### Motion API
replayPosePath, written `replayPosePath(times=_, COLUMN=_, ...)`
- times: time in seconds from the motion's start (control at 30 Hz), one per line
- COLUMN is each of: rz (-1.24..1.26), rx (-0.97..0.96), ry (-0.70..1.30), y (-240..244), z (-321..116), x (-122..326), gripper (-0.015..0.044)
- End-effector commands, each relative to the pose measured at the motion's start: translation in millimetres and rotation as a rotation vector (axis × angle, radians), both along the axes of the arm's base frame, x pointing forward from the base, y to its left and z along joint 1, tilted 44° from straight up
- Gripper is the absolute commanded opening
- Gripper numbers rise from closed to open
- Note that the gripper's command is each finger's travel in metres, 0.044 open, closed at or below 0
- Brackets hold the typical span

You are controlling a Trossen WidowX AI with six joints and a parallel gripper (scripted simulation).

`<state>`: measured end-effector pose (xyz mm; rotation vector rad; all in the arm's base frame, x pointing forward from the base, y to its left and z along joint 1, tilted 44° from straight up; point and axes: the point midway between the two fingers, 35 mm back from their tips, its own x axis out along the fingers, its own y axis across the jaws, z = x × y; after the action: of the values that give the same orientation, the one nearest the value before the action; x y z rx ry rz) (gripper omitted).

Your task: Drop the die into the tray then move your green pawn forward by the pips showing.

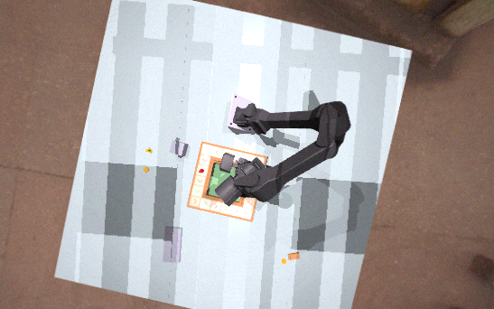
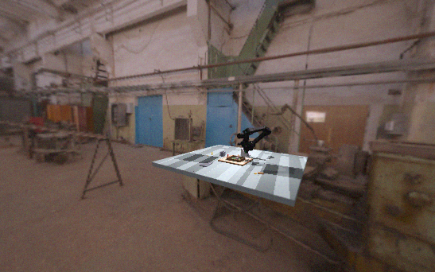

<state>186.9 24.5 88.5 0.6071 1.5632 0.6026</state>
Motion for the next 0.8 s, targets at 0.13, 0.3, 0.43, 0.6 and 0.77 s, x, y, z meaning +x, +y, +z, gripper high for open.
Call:
replayPosePath(times=0.13, rz=0.014, rx=-0.001, ry=-0.007, y=5, z=-12, x=-26, gripper=0.0000)
replayPosePath(times=0.3, rz=0.013, rx=-0.002, ry=-0.007, y=9, z=-17, x=-26, gripper=0.0000)
replayPosePath(times=0.43, rz=0.013, rx=-0.002, ry=-0.007, y=19, z=-27, x=-27, gripper=0.0000)
replayPosePath(times=0.6, rz=0.014, rx=0.000, ry=-0.007, y=30, z=-37, x=-29, gripper=0.0000)
replayPosePath(times=0.77, rz=0.014, rx=0.000, ry=-0.007, y=31, z=-38, x=-29, gripper=0.0000)
